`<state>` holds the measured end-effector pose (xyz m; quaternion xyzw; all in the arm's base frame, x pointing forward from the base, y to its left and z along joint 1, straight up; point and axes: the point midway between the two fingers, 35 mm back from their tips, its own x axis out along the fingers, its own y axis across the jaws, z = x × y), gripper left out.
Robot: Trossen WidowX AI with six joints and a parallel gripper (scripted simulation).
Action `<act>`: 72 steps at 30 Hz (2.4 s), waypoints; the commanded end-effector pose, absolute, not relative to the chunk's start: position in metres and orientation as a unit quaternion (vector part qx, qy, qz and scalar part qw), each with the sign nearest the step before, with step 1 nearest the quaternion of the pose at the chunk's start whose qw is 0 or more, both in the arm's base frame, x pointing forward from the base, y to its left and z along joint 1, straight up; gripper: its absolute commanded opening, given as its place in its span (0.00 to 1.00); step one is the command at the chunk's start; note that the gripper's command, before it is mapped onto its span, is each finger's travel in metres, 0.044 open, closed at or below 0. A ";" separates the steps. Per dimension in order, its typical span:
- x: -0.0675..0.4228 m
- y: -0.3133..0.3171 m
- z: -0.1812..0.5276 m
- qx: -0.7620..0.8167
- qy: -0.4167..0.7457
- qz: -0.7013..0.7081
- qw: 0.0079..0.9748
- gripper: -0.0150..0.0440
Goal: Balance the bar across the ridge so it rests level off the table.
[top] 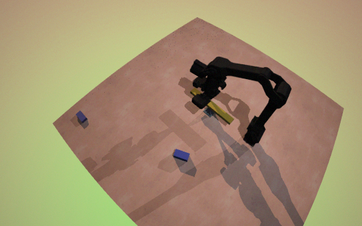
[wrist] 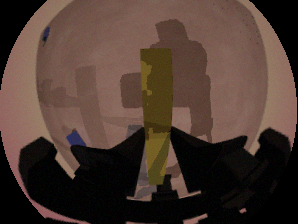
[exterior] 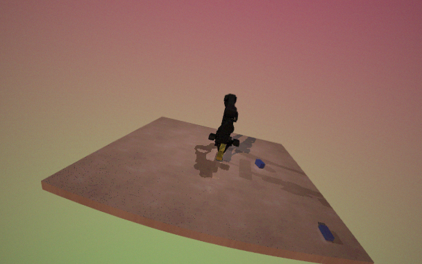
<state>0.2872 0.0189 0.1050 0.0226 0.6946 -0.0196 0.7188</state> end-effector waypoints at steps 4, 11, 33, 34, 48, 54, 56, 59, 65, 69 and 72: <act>0.287 0.019 0.105 0.023 0.695 -0.020 0.719 0.25; 0.287 0.019 0.105 0.023 0.695 -0.020 0.719 0.25; 0.287 0.019 0.105 0.023 0.695 -0.020 0.719 0.54; 0.287 0.019 0.105 0.023 0.695 -0.020 0.719 0.54; 0.287 0.019 0.105 0.023 0.695 -0.020 0.719 0.54; 0.287 0.019 0.105 0.023 0.695 -0.020 0.719 0.54; 0.287 0.019 0.105 0.023 0.695 -0.020 0.719 0.54; 0.287 0.019 0.105 0.023 0.695 -0.020 0.719 0.55; 0.287 0.019 0.105 0.023 0.695 -0.020 0.719 0.55; 0.287 0.019 0.105 0.023 0.695 -0.020 0.719 0.57; 0.287 0.019 0.105 0.023 0.695 -0.020 0.719 0.57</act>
